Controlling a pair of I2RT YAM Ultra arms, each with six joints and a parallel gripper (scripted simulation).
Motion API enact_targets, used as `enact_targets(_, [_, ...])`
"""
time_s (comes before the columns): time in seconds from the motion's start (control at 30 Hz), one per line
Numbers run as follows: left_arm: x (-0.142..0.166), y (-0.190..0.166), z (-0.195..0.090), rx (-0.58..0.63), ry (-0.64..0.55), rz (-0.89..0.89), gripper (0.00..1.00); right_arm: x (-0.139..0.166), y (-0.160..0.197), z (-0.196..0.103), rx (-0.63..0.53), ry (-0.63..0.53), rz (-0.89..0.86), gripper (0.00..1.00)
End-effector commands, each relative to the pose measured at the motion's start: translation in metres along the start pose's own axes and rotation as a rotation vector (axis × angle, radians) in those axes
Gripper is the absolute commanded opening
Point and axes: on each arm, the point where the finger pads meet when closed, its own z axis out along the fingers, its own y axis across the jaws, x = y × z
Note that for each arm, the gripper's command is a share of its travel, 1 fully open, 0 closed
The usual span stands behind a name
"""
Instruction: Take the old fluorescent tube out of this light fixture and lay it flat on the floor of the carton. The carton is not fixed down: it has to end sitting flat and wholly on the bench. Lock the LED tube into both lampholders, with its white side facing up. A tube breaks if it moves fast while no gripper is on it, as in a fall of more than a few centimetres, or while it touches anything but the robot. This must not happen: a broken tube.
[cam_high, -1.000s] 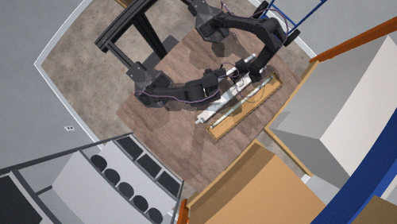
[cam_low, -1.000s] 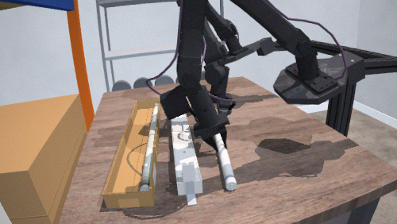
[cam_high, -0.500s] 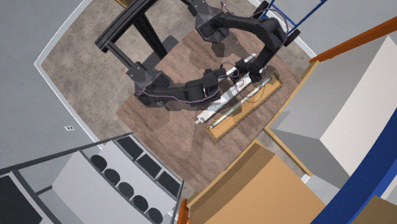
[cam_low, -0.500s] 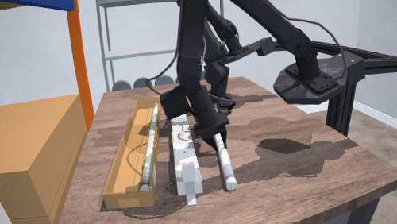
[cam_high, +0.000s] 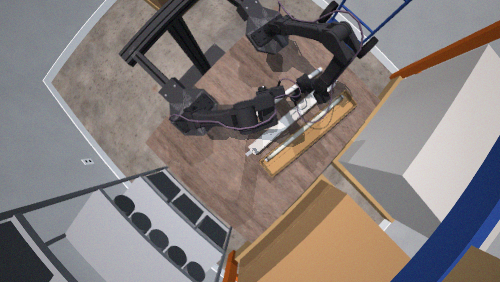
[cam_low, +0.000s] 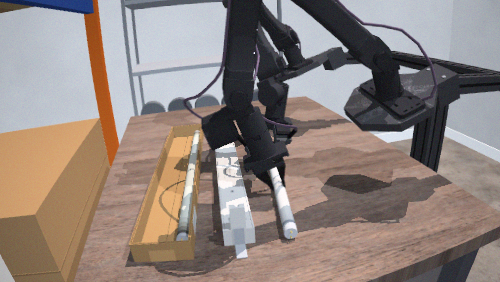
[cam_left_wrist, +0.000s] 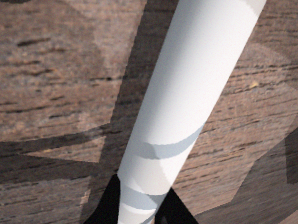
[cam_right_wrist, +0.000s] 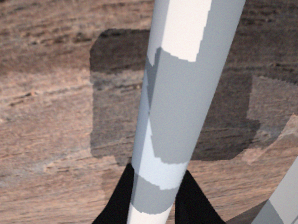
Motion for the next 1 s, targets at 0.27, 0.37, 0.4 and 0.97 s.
enact_targets(0.27, [-0.001, -0.002, -0.011, 0.002, 0.000, 0.008, 0.11, -0.009, -0.003, -0.017, 0.012, -0.027, -0.002, 0.11])
enact_targets(0.37, [-0.004, -0.013, -0.009, 0.026, 0.002, 0.014, 0.11, 0.001, 0.002, -0.017, 0.004, -0.008, -0.014, 0.11])
enact_targets(0.4, [-0.004, -0.015, -0.009, 0.030, 0.004, 0.017, 0.11, -0.008, -0.003, -0.019, 0.012, -0.024, -0.003, 0.11])
enact_targets(0.97, [-0.004, -0.020, -0.028, 0.033, 0.001, 0.015, 0.11, -0.006, -0.007, -0.039, 0.012, -0.017, 0.000, 0.11])
